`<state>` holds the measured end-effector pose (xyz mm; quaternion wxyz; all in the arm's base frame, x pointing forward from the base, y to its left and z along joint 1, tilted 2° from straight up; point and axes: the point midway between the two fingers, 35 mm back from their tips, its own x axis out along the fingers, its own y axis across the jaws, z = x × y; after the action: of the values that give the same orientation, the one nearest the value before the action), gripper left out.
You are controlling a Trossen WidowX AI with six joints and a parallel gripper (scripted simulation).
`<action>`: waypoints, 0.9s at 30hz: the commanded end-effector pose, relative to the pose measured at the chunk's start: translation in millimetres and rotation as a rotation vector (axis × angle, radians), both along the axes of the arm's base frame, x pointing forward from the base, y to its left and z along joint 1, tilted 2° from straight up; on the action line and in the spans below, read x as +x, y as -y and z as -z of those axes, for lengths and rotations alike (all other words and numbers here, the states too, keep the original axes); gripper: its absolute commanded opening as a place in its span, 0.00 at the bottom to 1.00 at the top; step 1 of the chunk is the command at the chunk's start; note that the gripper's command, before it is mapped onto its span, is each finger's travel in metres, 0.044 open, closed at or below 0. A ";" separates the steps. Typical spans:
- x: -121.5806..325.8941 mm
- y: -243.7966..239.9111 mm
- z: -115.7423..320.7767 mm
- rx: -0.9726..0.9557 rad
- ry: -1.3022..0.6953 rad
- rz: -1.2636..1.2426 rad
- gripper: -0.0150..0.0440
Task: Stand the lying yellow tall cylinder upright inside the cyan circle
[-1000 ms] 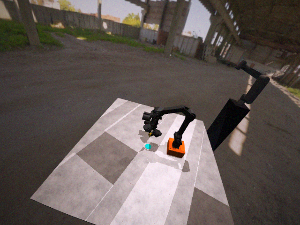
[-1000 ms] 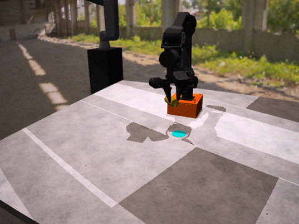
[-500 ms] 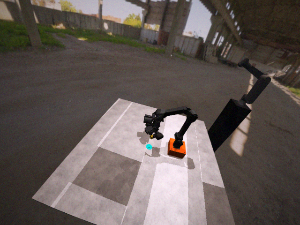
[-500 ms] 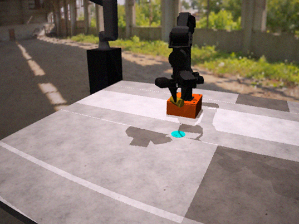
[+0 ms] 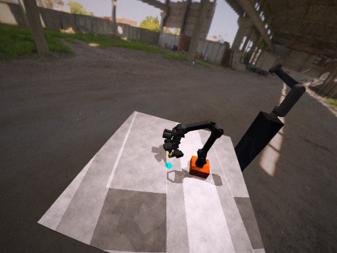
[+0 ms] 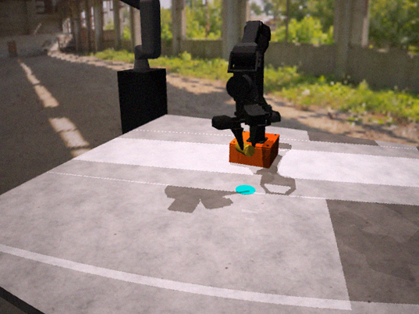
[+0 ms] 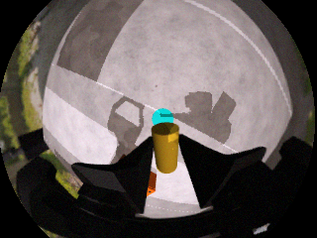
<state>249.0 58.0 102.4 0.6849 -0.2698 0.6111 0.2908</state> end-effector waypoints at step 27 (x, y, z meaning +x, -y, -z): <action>11.5 -0.9 18.9 0.212 0.084 0.066 0.43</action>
<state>260.0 58.5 85.6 0.7379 -0.1964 0.5644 0.3136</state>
